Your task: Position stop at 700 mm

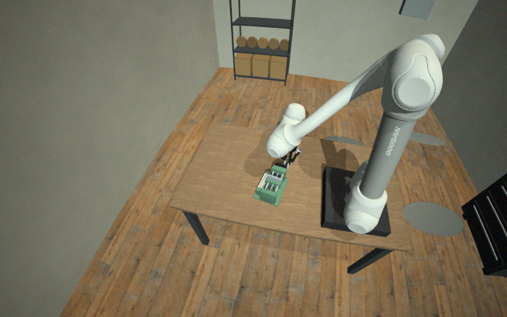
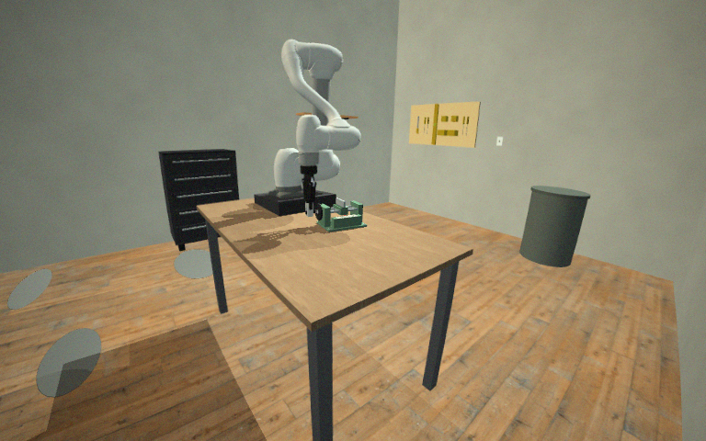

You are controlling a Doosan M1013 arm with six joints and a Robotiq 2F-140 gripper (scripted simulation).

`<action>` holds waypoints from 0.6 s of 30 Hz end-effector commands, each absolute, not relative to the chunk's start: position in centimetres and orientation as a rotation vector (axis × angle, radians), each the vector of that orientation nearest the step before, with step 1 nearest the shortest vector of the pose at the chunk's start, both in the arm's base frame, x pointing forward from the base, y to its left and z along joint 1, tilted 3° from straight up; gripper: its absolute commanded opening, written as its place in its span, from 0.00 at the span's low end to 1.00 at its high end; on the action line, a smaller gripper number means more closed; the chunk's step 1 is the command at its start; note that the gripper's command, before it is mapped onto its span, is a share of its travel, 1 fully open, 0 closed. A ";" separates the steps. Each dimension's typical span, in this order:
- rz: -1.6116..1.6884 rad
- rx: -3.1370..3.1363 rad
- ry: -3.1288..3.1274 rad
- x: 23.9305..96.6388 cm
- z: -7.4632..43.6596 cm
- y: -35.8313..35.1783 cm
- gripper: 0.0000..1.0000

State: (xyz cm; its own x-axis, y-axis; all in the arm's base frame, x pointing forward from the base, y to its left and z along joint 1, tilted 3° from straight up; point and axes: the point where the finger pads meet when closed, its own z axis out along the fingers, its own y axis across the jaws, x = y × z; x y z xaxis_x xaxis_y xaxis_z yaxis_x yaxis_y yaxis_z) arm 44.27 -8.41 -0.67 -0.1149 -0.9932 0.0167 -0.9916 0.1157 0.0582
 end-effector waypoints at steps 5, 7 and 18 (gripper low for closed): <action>-0.050 2.055 -2.308 44.2 -0.2 -8.4 0.04; -0.050 2.055 -2.308 44.3 0.1 -8.4 0.04; -0.050 2.055 -2.308 45.2 1.8 -8.5 0.04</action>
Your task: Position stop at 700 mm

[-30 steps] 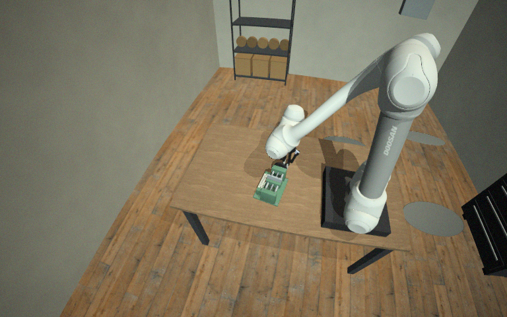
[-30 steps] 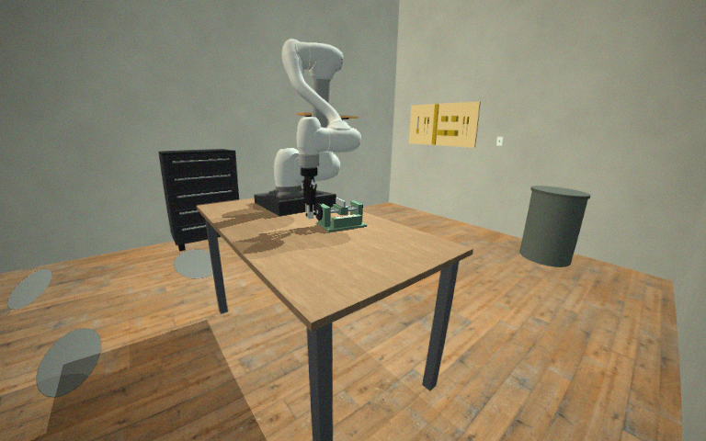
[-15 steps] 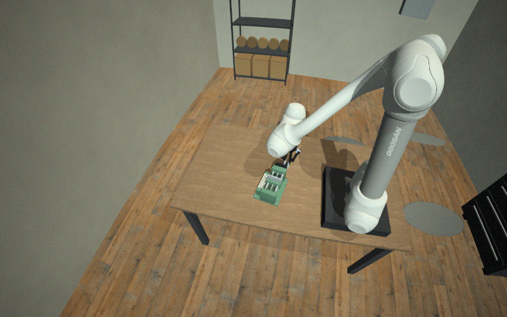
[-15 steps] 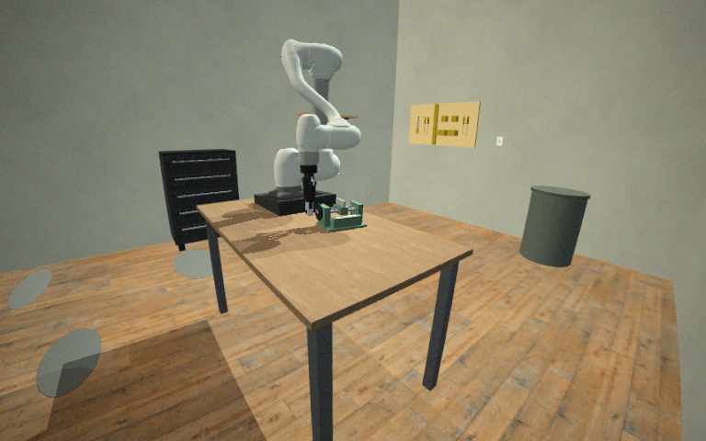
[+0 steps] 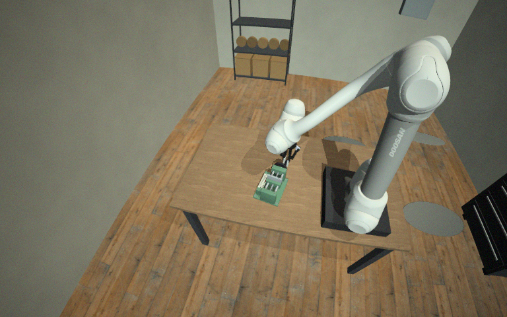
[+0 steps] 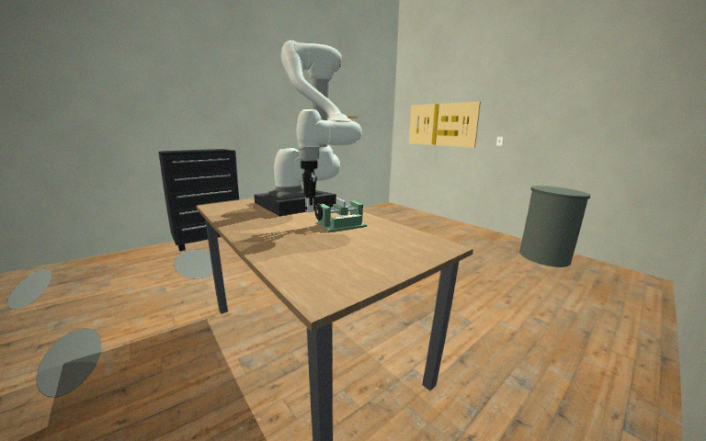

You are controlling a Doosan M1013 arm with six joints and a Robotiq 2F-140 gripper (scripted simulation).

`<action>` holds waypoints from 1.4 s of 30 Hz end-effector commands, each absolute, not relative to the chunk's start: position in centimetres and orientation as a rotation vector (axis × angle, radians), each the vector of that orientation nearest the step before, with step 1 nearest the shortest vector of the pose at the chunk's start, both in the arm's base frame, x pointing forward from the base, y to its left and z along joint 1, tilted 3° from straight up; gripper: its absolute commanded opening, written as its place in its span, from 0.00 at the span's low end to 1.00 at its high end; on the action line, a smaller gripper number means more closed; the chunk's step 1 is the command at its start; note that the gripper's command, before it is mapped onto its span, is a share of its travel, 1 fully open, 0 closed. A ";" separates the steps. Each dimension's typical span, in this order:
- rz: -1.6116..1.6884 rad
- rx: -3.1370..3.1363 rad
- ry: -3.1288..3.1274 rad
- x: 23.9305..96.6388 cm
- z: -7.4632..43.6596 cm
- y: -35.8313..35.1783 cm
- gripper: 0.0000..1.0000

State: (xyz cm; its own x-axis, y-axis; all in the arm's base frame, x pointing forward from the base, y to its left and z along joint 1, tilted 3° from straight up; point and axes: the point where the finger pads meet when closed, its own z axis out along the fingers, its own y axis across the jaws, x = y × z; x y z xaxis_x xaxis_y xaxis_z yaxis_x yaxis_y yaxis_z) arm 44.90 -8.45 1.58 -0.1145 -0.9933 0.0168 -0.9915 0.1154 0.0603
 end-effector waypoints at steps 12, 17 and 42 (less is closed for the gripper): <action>-0.050 2.055 -2.308 47.0 2.5 -8.7 0.04; -0.050 2.055 -2.308 47.8 2.4 -8.8 0.04; -0.050 2.055 -2.308 49.6 0.0 -9.0 0.04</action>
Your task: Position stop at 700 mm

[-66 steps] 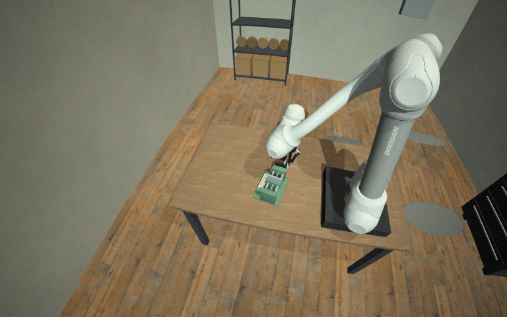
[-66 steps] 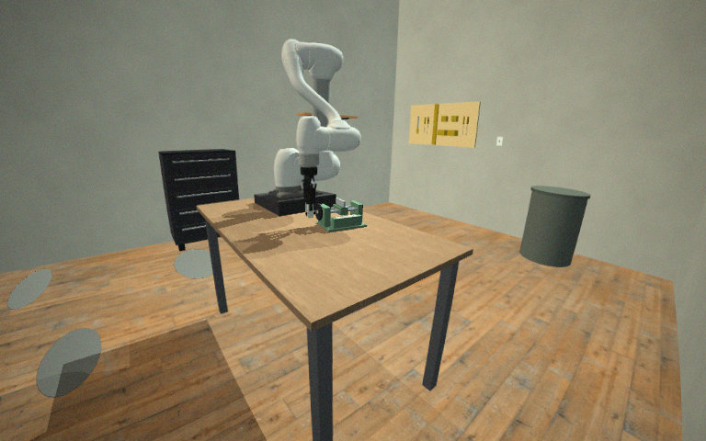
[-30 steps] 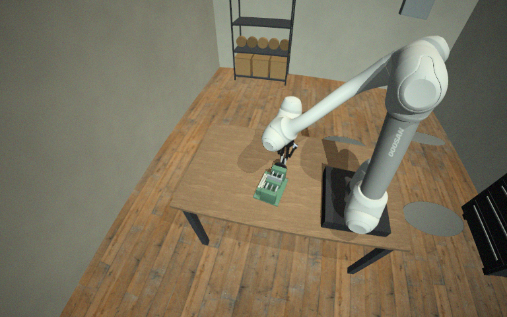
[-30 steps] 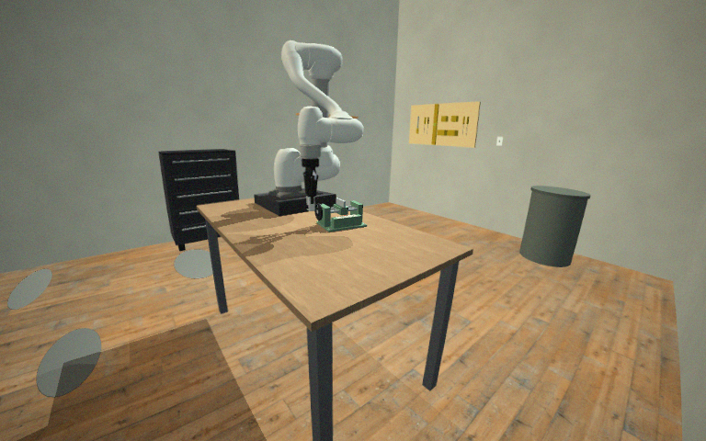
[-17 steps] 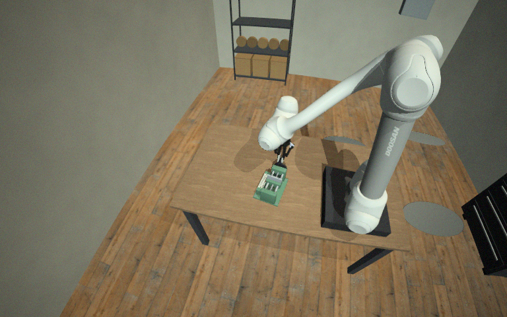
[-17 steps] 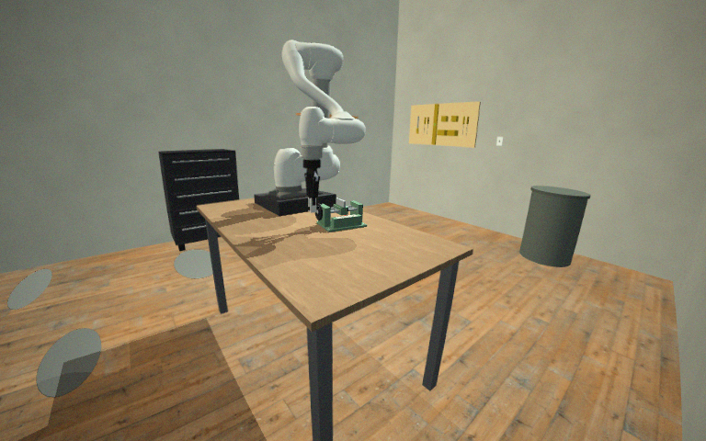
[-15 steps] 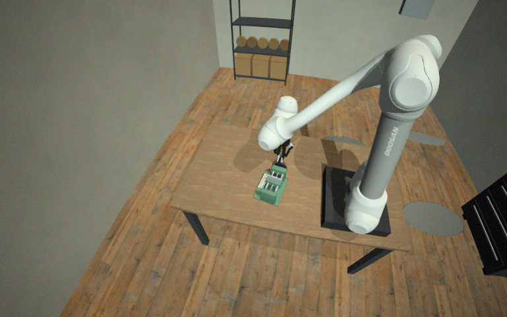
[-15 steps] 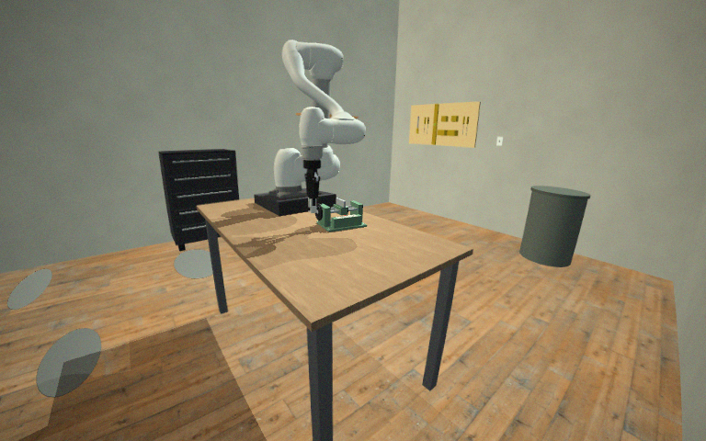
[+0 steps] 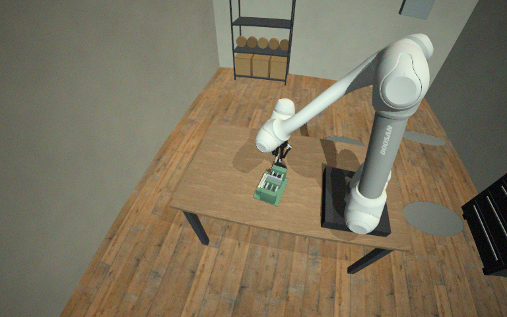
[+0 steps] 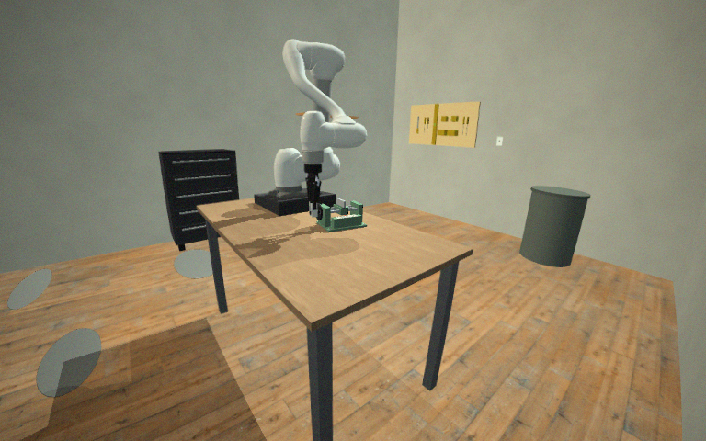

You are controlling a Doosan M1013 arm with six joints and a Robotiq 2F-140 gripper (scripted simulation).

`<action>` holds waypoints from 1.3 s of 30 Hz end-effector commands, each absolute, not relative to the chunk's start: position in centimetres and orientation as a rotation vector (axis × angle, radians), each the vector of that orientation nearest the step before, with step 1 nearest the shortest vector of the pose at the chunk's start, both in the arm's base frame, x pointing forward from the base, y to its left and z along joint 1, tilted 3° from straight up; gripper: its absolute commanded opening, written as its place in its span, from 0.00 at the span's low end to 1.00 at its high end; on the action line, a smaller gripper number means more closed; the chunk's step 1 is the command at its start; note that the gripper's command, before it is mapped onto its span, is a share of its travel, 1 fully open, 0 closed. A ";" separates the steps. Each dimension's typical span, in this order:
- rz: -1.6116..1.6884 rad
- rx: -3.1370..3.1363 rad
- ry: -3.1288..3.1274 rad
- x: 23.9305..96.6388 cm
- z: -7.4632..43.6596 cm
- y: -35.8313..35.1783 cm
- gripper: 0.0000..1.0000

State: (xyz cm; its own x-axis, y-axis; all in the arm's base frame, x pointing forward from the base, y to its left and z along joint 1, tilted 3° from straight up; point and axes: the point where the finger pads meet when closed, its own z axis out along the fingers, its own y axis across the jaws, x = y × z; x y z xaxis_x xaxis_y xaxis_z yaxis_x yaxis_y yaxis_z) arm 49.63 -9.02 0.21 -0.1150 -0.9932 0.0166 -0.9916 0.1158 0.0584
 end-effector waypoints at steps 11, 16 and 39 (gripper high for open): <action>-0.050 2.055 -2.308 48.5 -2.4 -8.9 0.04; -0.050 2.055 -2.308 47.9 -2.8 -8.9 0.04; -0.050 2.055 -2.308 44.6 -1.5 -8.5 0.04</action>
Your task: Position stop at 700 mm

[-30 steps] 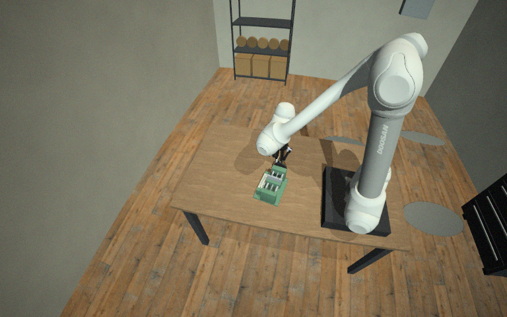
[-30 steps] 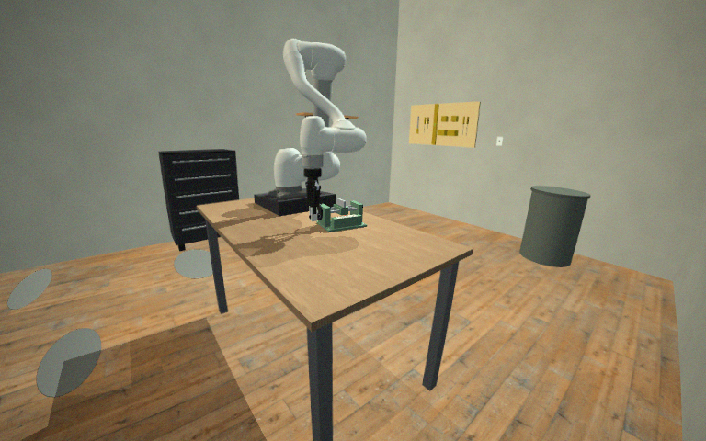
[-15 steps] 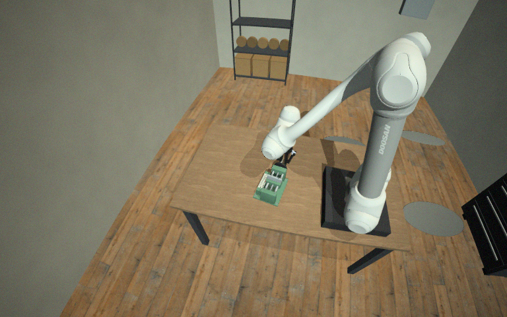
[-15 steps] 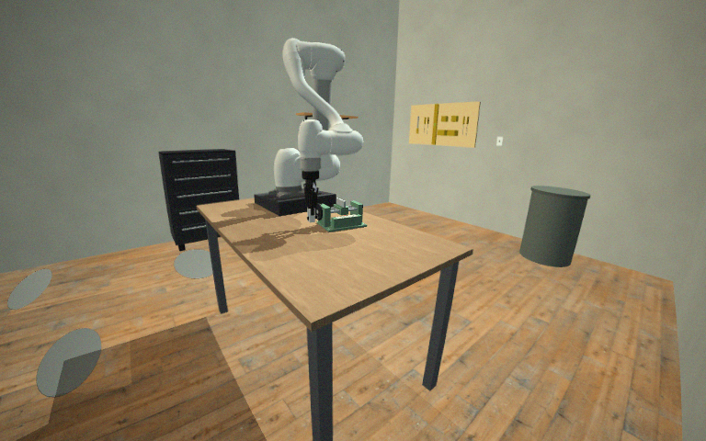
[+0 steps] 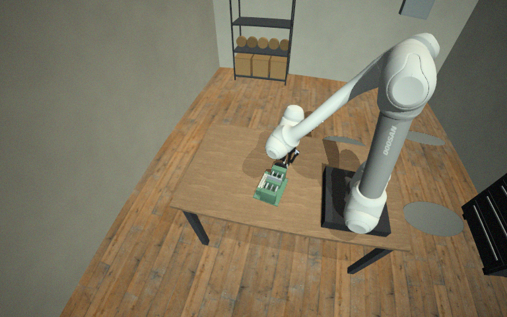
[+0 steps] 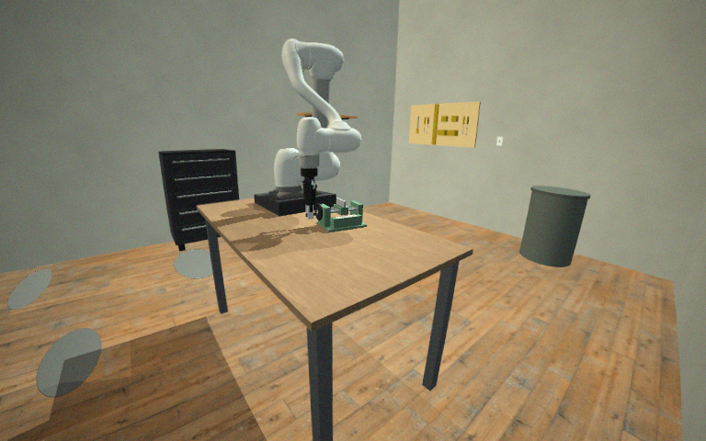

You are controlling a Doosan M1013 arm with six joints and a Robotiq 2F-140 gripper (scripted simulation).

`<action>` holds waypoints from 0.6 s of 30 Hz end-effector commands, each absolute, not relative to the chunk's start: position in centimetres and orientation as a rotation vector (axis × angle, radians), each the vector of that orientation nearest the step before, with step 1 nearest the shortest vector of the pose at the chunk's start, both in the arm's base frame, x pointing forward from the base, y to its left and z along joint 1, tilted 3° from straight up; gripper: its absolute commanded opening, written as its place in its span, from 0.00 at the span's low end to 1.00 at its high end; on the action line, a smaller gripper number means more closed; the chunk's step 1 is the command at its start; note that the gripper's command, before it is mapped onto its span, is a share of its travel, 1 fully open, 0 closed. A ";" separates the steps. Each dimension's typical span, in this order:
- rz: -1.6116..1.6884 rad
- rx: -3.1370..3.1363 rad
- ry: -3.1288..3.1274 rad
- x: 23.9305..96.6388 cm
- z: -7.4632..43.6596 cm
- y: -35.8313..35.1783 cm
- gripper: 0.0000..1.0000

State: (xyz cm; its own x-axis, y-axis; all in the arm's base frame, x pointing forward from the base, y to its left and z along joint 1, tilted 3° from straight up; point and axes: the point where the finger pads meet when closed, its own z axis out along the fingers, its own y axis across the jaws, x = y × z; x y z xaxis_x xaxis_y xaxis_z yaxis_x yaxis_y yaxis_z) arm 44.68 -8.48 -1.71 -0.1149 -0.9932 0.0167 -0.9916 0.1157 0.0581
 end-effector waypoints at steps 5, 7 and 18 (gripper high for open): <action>-0.050 2.055 -2.308 44.3 -0.8 -8.4 0.04; -0.050 2.055 -2.308 44.3 -0.7 -8.4 0.04; -0.050 2.055 -2.308 44.7 1.3 -8.4 0.04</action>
